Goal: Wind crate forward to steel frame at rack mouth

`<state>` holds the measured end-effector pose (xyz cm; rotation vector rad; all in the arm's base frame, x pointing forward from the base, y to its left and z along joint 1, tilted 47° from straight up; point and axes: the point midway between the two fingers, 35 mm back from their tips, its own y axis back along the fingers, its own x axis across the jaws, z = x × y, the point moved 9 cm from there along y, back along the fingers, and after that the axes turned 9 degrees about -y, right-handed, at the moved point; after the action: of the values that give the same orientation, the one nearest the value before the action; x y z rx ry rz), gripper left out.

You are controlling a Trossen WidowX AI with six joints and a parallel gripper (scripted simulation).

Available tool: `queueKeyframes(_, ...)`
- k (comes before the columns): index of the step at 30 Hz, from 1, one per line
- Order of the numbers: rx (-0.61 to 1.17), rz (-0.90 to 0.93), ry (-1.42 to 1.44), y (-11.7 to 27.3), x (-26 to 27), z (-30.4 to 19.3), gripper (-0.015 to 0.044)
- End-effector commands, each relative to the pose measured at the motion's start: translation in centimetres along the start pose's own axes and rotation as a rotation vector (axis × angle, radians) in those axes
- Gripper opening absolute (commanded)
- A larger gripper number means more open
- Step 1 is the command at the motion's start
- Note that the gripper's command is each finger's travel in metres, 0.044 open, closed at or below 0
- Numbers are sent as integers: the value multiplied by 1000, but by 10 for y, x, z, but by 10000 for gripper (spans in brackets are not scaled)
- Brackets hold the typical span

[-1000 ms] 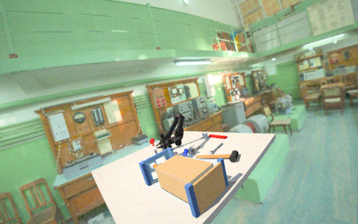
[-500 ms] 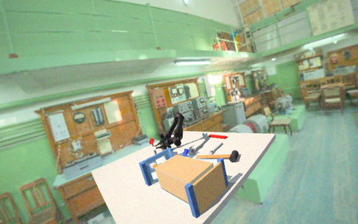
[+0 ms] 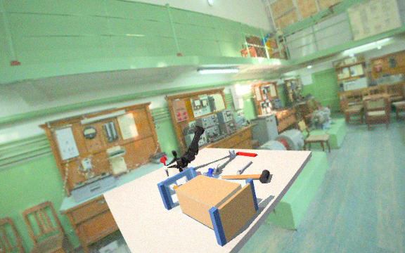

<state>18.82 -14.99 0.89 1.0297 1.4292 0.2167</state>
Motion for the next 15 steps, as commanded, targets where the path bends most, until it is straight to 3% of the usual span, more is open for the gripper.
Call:
queueKeyframes(1, 6, -23, 0, -13, -7, 0, 0)
queueKeyframes(15, -11, -81, 83, -35, 3, 14, 0)
